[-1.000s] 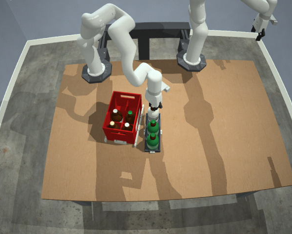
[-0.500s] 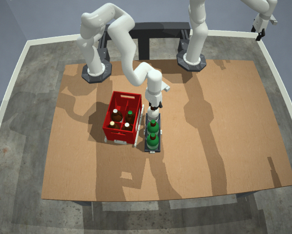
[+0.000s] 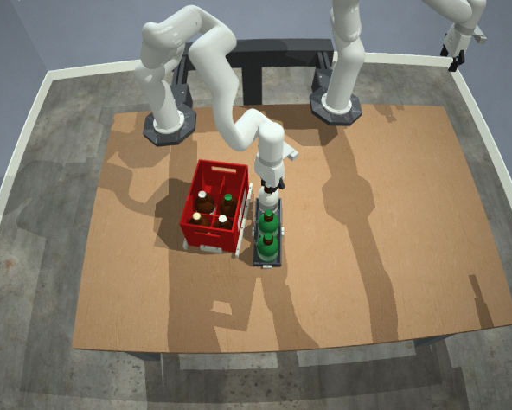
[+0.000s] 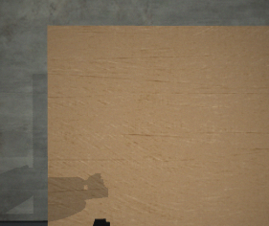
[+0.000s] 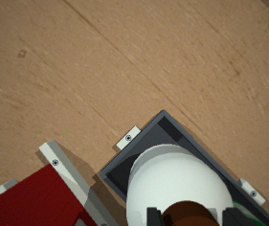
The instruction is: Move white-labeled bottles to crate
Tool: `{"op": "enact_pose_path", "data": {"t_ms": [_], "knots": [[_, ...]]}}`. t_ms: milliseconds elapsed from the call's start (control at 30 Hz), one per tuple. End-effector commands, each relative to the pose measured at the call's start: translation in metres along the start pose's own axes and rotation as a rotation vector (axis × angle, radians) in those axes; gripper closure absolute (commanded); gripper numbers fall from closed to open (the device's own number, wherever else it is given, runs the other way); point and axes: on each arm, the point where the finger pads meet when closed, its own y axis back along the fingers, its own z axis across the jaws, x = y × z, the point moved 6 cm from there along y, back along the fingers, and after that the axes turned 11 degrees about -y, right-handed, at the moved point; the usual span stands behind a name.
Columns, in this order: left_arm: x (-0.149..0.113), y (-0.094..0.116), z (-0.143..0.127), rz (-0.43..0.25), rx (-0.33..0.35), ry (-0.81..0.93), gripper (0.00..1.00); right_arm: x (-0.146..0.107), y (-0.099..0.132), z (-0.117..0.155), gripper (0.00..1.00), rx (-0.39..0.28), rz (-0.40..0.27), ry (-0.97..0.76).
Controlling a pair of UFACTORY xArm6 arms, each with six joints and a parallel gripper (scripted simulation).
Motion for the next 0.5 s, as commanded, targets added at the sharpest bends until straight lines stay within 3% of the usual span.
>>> {"op": "enact_pose_path", "data": {"t_ms": [0, 467], "knots": [[0.0008, 0.0019, -0.0002, 0.005, 0.001, 0.000, 0.00, 0.0006, 0.0022, 0.0015, 1.00, -0.005, 0.002, 0.000], [0.0008, 0.0019, -0.0002, 0.005, 0.001, 0.000, 0.00, 0.0006, 0.0082, 0.0016, 1.00, -0.005, 0.002, 0.000]]}}
